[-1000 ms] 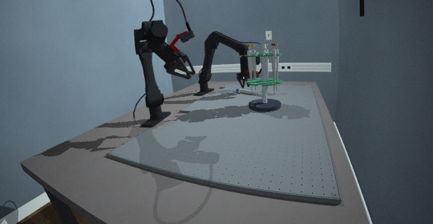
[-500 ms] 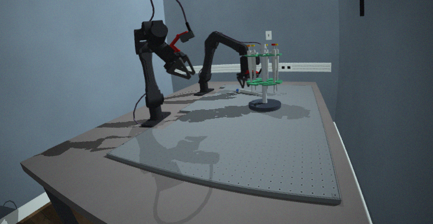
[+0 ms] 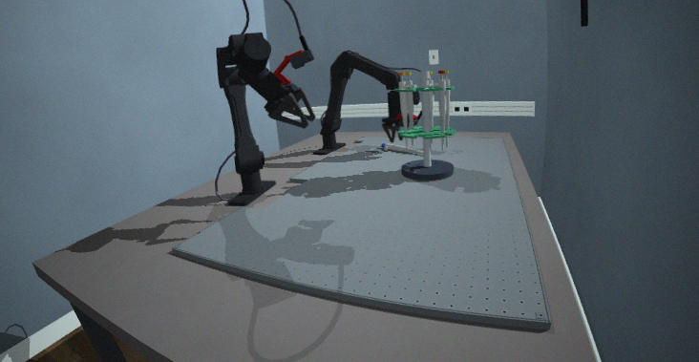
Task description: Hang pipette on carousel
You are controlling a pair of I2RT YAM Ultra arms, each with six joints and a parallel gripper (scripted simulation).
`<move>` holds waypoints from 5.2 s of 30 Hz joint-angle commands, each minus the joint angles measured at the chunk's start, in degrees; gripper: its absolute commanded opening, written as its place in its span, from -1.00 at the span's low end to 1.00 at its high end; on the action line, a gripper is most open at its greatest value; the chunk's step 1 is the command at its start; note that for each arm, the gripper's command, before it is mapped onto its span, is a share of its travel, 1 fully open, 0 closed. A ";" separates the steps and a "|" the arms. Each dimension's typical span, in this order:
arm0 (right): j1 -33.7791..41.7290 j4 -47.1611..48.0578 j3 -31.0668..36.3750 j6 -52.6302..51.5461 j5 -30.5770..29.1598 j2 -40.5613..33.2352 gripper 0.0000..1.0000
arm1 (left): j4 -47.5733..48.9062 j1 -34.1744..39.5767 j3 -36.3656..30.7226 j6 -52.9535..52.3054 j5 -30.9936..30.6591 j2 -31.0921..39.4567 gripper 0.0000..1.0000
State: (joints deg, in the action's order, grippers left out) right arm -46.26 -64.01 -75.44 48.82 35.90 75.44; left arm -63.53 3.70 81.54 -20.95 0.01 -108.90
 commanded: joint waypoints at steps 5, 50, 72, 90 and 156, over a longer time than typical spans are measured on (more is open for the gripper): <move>-0.48 0.82 -1.40 0.28 1.21 0.01 1.00 | 0.95 -0.85 2.06 -0.17 -0.04 0.68 0.09; -0.48 0.82 -1.40 0.28 1.21 0.01 1.00 | -1.14 -0.97 2.97 -0.41 -0.06 0.03 0.09; -0.48 0.82 -1.40 0.28 1.21 0.01 1.00 | 0.17 -1.09 2.10 -0.46 -0.03 1.80 0.09; -0.48 0.82 -1.40 0.28 1.21 0.01 1.00 | 0.34 -0.91 2.14 -0.46 -0.04 1.81 0.09; -0.48 0.82 -1.40 0.28 1.21 0.01 1.00 | 8.77 -0.92 -5.97 -0.47 -0.06 -2.14 0.09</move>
State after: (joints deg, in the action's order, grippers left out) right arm -46.26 -64.01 -75.44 48.82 35.90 75.44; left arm -56.80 3.29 76.09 -21.19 0.01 -111.04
